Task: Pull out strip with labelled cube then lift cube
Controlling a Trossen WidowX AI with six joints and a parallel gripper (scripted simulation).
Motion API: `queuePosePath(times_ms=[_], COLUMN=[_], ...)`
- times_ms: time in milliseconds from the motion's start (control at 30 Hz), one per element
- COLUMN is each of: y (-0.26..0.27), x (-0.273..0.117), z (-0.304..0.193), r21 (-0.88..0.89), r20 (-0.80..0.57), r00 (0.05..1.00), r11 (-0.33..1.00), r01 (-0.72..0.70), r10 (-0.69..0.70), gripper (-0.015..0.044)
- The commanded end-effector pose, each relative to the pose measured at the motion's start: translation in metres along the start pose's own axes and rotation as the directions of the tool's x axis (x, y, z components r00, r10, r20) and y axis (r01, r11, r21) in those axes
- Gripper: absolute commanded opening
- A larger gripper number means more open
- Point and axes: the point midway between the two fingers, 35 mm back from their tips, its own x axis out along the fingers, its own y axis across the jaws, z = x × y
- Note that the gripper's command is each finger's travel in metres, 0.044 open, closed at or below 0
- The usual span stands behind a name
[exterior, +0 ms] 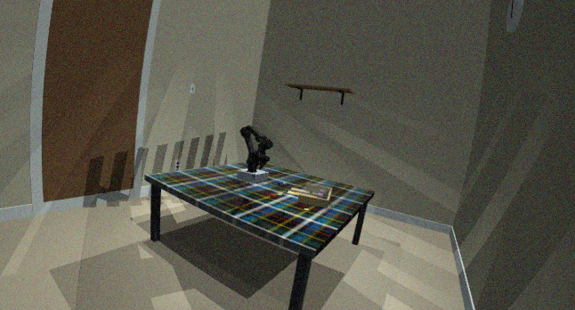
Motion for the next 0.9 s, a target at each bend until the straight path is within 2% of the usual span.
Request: queuePosePath(times_ms=[0, 100, 167, 233, 333, 500, 700, 867], y=[0.002, 0.032, 0.055, 0.077, 0.105, 0.129, 0.153, 0.154], x=[0.0, -0.004, -0.01, -0.018, -0.033, -0.052, -0.077, -0.079], z=[-0.001, -0.023, -0.043, -0.062, -0.089, -0.115, -0.145, -0.147], r21=[-0.018, -0.258, -0.443, -0.598, -0.761, -0.839, -0.833, -0.83], r20=[-0.006, -0.088, -0.163, -0.238, -0.343, -0.443, -0.549, -0.555], r00=[1.0, 0.99, 0.968, 0.936, 0.868, 0.782, 0.663, 0.655], r11=[1.0, 0.958, 0.863, 0.72, 0.436, 0.105, -0.274, -0.296], r01=[-0.008, -0.128, -0.243, -0.353, -0.48, -0.534, -0.48, -0.472], r10=[0.008, 0.108, 0.188, 0.261, 0.358, 0.438, 0.509, 0.513], gripper=[0.04, 0.04, 0.04, 0.04, 0.04, 0.04, 0.04, 0.04])
